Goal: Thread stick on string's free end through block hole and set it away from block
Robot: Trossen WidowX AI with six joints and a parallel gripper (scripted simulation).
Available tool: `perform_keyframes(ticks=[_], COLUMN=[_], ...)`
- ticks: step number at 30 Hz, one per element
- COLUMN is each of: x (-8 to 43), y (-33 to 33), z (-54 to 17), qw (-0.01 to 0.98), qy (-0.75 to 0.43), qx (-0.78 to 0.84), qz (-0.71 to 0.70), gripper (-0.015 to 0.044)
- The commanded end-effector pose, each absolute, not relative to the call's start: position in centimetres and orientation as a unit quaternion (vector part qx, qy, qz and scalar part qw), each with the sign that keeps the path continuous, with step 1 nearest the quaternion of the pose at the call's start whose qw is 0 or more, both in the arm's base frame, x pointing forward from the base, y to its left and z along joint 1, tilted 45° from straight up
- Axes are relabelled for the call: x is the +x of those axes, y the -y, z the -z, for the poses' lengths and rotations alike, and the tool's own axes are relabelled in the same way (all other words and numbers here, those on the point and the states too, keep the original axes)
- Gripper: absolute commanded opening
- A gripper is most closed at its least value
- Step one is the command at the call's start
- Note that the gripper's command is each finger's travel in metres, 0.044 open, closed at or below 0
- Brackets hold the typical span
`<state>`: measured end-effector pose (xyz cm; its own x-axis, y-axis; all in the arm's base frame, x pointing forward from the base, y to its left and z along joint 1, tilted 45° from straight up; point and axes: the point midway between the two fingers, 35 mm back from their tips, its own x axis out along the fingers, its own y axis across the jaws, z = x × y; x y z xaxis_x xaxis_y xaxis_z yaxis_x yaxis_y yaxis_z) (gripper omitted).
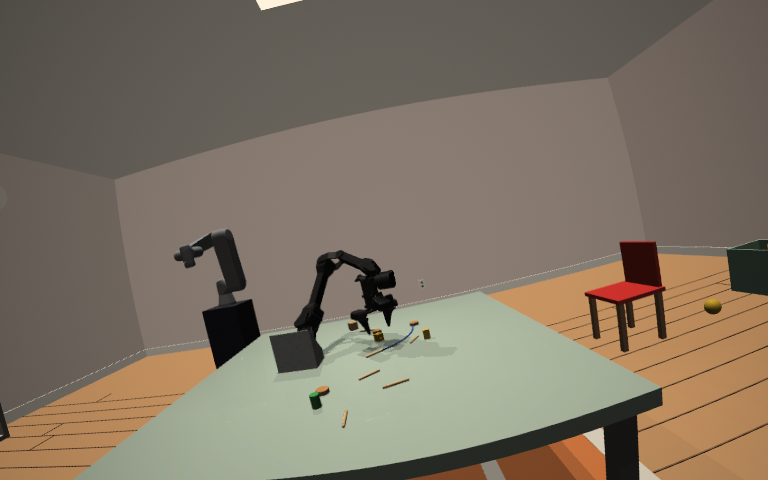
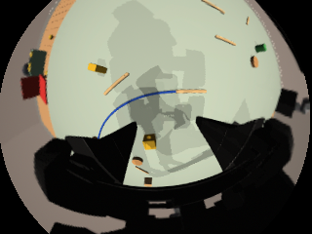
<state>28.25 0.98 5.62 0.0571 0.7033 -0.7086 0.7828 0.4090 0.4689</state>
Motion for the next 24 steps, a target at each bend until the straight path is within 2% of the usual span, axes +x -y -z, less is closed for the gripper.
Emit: perform_keyframes(ticks=[1,12,24], x=[28.0,27.8,27.8], y=[1.3,2.4,2.4], z=[-2.7,-1.5,-1.5], qw=[0.186,-0.032,-0.037], qy=[-0.596,-0.463,-0.460], qx=[0.695,0.718,0.718], qz=[0.356,0.518,0.521], gripper=[0.0440,0.0440,0.0440])
